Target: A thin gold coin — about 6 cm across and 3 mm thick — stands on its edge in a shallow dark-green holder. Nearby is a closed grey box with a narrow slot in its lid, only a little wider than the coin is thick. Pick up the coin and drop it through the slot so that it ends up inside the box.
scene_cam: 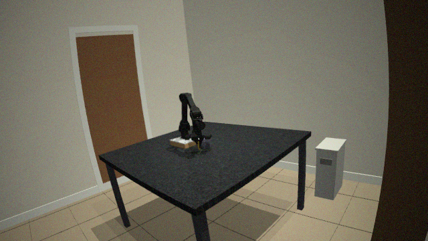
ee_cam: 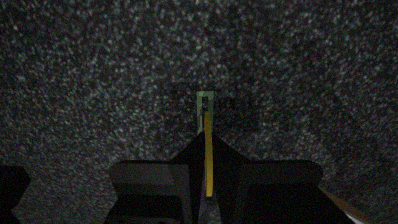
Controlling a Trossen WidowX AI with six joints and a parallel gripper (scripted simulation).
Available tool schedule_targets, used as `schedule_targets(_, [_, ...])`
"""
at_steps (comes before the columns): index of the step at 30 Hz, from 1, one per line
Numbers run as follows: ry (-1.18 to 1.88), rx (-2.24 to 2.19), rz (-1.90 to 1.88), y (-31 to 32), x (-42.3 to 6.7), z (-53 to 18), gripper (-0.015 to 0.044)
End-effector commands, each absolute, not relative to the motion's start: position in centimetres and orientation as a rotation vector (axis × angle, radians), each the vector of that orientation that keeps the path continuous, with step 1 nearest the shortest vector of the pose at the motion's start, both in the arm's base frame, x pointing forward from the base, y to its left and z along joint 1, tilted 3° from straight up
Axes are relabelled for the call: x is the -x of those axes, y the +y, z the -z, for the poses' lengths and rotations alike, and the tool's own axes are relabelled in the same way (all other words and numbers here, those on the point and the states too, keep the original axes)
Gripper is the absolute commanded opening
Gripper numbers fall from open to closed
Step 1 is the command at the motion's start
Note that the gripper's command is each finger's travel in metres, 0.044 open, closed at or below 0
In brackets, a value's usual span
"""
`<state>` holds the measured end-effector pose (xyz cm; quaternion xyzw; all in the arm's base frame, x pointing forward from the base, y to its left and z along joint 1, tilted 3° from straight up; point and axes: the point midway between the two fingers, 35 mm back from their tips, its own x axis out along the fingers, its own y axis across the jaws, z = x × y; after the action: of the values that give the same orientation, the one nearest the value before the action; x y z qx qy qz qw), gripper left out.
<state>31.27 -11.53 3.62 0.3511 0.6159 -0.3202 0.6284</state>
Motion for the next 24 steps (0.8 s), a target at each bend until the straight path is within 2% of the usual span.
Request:
schedule_targets(1, [1.399,-0.807,0.729,-11.6,-31.5,-5.0,0.0000])
schedule_targets(24, [1.399,-0.807,0.729,-11.7,-30.9,-10.8,0.0000])
